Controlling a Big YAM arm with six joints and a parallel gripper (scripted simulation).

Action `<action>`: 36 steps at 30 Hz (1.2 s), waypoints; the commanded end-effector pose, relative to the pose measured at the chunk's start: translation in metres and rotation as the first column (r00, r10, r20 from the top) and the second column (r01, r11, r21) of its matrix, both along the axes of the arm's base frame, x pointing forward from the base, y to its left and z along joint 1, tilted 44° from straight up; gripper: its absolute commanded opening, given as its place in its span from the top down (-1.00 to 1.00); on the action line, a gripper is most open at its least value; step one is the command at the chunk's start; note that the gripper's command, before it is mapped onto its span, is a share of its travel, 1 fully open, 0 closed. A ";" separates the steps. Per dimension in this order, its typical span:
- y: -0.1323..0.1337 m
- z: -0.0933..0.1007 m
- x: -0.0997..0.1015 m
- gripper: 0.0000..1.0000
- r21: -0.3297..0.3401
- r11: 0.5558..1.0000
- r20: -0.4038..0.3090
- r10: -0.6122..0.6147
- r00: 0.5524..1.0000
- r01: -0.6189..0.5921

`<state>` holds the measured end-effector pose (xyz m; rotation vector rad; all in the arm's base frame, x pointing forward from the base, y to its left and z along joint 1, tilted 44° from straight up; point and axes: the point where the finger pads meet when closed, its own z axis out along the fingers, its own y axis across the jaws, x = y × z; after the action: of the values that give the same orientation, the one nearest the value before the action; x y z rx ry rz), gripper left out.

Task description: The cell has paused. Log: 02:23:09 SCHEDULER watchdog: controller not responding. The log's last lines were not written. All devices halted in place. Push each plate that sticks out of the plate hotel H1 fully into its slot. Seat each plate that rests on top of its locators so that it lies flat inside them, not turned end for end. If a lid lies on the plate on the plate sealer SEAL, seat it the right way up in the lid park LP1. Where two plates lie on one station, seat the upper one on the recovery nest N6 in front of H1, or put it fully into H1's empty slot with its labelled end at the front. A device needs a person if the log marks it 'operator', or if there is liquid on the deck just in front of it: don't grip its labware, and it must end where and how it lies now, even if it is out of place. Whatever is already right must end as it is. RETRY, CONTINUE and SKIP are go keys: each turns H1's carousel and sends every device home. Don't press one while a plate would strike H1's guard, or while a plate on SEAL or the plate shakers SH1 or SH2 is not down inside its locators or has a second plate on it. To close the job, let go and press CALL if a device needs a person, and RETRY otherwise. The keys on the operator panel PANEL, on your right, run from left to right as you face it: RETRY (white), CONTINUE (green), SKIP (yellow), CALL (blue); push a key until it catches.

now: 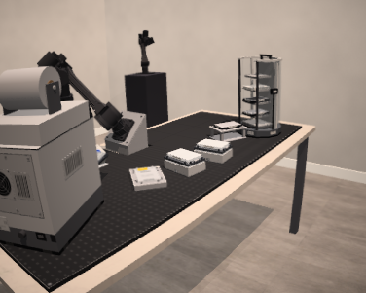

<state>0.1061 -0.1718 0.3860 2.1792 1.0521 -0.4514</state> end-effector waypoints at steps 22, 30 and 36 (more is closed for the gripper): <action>0.001 -0.004 -0.002 -1.00 0.058 0.922 0.350 -0.378 0.857 0.383; 0.000 -0.003 0.000 -1.00 0.106 0.870 0.456 -0.472 0.754 0.481; 0.000 -0.003 0.000 -1.00 0.149 0.823 0.522 -0.536 0.664 0.548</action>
<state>0.1081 -0.1709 0.3827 2.4084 0.3640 0.0557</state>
